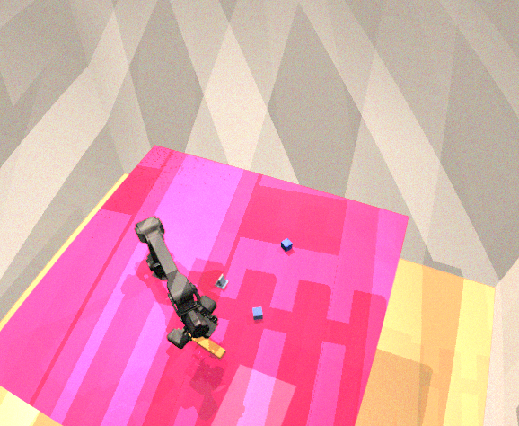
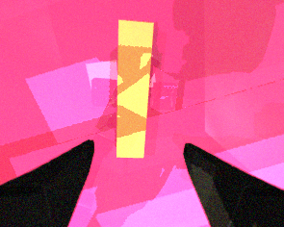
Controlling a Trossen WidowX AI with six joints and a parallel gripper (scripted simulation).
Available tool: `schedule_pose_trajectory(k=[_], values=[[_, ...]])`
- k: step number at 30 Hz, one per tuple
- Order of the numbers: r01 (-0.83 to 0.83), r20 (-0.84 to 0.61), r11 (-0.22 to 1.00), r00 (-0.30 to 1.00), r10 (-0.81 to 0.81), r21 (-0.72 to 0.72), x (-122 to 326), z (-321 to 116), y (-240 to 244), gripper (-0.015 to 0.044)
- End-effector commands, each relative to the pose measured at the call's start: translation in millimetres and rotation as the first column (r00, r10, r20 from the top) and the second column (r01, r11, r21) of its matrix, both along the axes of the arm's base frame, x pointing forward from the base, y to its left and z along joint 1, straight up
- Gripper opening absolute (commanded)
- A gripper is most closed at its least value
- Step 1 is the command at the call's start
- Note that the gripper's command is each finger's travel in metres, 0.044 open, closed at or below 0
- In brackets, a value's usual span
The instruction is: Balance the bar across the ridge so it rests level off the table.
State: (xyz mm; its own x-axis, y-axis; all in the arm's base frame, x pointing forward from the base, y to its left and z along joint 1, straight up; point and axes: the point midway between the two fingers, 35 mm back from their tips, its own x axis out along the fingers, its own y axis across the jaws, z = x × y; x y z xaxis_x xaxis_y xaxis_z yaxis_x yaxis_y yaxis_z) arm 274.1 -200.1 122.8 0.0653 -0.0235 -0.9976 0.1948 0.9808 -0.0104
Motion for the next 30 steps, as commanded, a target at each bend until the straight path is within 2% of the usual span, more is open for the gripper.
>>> schedule_pose_trajectory(k=[1, 6, 13, 30], values=[[-0.005, -0.044, 1.0, 0.999, 0.006, 0.008, -3.3, -4.0, 6.6, 0.0315], [-0.005, -0.044, 1.0, 0.999, 0.006, 0.008, -2.8, -11.3, 6.2, 0.0315], [-0.005, -0.044, 1.0, 0.999, 0.006, 0.008, -2.4, -48.0, 6.0, 0.0315], [-0.005, -0.044, 1.0, 0.999, 0.006, 0.008, -2.0, -62.6, 5.7, 0.0315]])
